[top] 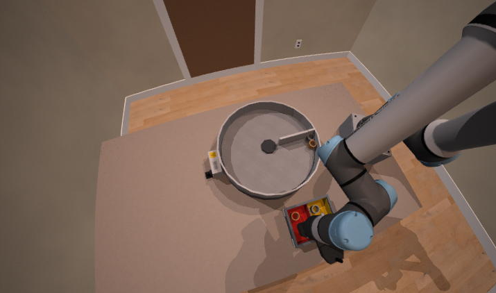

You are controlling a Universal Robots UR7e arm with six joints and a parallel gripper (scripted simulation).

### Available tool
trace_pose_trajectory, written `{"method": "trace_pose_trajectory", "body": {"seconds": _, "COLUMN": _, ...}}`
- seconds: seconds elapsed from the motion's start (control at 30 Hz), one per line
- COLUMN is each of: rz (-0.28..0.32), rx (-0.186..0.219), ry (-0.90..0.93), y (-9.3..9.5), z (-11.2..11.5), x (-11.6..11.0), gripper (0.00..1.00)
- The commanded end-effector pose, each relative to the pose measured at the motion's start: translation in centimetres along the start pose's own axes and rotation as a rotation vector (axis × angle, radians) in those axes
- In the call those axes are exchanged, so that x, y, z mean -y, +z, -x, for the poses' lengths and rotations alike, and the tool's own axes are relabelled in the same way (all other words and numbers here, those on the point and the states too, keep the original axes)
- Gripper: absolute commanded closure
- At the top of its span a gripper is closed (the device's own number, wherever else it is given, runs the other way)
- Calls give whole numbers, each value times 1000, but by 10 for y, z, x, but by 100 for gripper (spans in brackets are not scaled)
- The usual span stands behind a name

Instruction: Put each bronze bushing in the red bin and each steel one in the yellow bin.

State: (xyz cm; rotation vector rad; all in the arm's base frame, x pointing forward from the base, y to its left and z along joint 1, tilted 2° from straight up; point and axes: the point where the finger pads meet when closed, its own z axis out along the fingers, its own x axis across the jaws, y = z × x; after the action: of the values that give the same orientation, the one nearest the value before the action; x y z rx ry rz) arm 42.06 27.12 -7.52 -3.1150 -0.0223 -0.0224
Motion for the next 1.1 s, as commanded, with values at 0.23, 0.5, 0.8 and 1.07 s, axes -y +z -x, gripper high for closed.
{"method": "trace_pose_trajectory", "body": {"seconds": 0.23, "rz": 0, "rx": -2, "ry": 0, "y": 8, "z": -1, "x": 0, "gripper": 100}}
{"method": "trace_pose_trajectory", "body": {"seconds": 0.5, "rz": 0, "rx": -2, "ry": 0, "y": 8, "z": -1, "x": 0, "gripper": 100}}
{"method": "trace_pose_trajectory", "body": {"seconds": 0.8, "rz": 0, "rx": -2, "ry": 0, "y": 8, "z": -1, "x": 0, "gripper": 100}}
{"method": "trace_pose_trajectory", "body": {"seconds": 1.07, "rz": 0, "rx": -2, "ry": 0, "y": 8, "z": -1, "x": 0, "gripper": 58}}
